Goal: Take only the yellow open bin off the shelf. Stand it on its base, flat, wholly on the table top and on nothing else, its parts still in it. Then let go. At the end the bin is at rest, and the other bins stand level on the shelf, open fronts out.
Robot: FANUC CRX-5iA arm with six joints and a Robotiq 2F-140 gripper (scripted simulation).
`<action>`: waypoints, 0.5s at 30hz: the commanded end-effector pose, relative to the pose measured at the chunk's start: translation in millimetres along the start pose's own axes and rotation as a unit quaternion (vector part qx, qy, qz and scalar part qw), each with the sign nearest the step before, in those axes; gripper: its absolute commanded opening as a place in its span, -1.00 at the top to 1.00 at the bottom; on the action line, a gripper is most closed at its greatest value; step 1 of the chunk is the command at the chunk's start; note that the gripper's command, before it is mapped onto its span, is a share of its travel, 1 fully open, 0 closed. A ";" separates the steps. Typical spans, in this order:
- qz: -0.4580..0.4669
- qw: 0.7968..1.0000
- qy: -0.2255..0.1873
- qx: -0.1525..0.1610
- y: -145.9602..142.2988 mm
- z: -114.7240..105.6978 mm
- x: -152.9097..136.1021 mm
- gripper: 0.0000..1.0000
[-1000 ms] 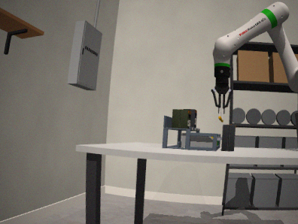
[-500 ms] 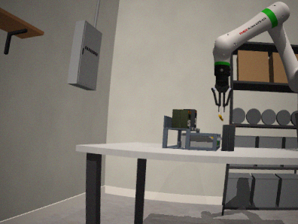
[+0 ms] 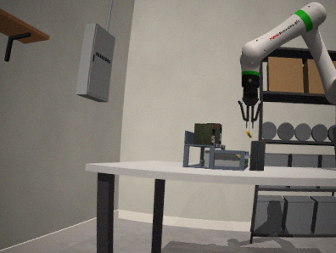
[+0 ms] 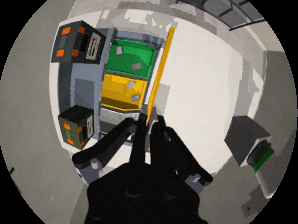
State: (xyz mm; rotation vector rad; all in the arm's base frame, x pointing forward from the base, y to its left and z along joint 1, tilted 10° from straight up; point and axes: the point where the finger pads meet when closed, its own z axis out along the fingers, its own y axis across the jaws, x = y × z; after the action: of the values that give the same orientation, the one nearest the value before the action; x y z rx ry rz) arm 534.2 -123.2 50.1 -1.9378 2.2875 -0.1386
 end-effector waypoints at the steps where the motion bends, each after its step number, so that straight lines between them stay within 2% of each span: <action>1: 0.000 1.000 0.000 0.000 -0.2 2.3 0.0 1.00; 15: 0.000 1.000 0.000 0.000 -0.2 4.3 0.0 1.00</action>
State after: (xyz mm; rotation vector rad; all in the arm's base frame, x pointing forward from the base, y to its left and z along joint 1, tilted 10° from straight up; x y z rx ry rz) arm 534.9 -123.1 45.7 -1.9378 2.2875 -0.1386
